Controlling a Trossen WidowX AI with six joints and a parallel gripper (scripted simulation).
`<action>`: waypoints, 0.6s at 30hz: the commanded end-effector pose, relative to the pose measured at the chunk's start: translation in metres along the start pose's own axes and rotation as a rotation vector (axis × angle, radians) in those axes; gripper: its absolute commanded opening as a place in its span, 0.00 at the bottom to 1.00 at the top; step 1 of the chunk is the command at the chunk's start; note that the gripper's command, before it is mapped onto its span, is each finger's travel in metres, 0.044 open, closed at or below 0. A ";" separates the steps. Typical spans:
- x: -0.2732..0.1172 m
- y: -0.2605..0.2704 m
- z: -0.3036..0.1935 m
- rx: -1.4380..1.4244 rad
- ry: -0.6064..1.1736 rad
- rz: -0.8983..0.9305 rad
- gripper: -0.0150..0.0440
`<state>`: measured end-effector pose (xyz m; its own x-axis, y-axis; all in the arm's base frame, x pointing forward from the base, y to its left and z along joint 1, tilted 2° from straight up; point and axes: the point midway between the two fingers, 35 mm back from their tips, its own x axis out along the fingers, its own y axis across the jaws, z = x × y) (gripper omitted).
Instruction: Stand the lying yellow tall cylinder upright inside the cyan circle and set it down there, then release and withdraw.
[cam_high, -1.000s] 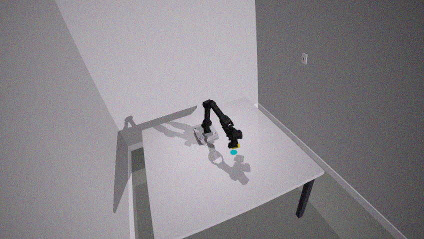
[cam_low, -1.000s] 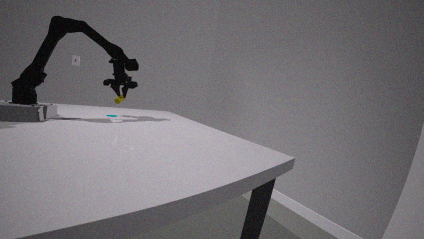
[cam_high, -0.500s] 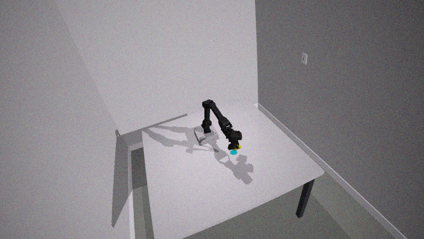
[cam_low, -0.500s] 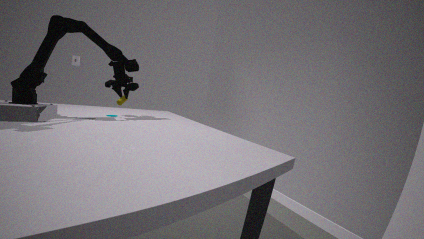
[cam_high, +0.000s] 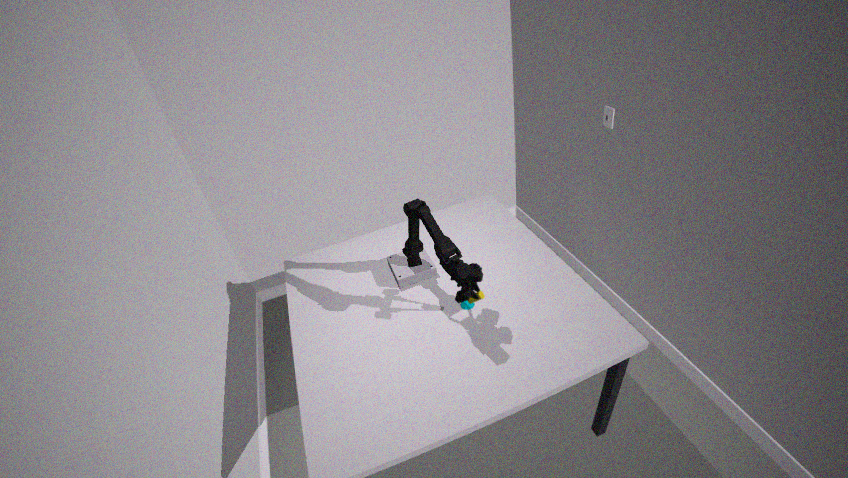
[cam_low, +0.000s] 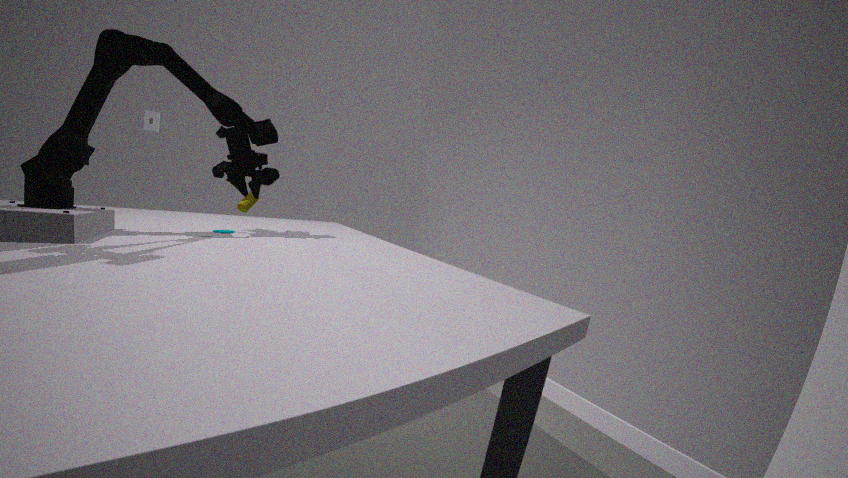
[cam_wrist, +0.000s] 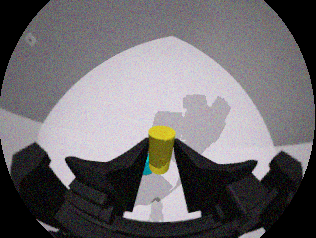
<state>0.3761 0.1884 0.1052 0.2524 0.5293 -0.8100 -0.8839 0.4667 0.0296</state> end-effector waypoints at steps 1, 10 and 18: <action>0.000 -0.002 0.001 0.010 -0.032 0.002 0.43; 0.002 -0.006 0.002 0.023 -0.092 0.004 0.43; 0.003 -0.009 0.002 0.033 -0.145 0.007 0.43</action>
<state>0.3841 0.1878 0.1032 0.2959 0.6121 -0.7334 -0.8743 0.4827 0.0501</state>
